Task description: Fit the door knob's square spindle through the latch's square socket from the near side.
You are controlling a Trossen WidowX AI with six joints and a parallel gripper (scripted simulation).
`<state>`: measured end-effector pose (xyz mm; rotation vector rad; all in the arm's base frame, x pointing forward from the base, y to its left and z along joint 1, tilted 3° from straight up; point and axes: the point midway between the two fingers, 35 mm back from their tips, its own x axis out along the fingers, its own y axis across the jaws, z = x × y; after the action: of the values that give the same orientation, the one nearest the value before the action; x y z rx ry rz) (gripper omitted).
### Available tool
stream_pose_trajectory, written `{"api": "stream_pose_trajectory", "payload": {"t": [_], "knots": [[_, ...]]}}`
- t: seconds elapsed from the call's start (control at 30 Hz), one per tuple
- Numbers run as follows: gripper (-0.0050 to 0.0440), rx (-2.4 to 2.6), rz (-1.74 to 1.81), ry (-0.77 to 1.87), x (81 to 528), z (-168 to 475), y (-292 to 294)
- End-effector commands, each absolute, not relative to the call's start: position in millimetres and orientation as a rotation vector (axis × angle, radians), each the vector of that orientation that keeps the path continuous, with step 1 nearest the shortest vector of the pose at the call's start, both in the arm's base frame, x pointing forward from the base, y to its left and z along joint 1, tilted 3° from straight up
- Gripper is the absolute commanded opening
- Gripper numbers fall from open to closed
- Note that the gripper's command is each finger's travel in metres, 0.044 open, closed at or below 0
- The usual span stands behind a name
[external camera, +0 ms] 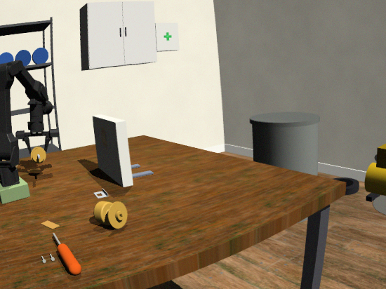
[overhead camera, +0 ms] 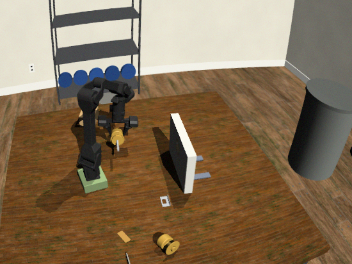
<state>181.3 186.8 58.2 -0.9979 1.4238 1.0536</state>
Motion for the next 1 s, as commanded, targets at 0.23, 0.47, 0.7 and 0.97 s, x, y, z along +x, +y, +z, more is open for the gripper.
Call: {"api": "stream_pose_trajectory", "payload": {"t": [0.23,0.47,0.7,0.97], "knots": [[0.0,-0.995,1.049,1.404,184,80,190],[0.0,-1.099,1.152,1.361,194,79,175],[0.0,-1.226,1.275,1.283,208,86,156],[0.0,-1.334,1.379,1.212,219,92,139]]}}
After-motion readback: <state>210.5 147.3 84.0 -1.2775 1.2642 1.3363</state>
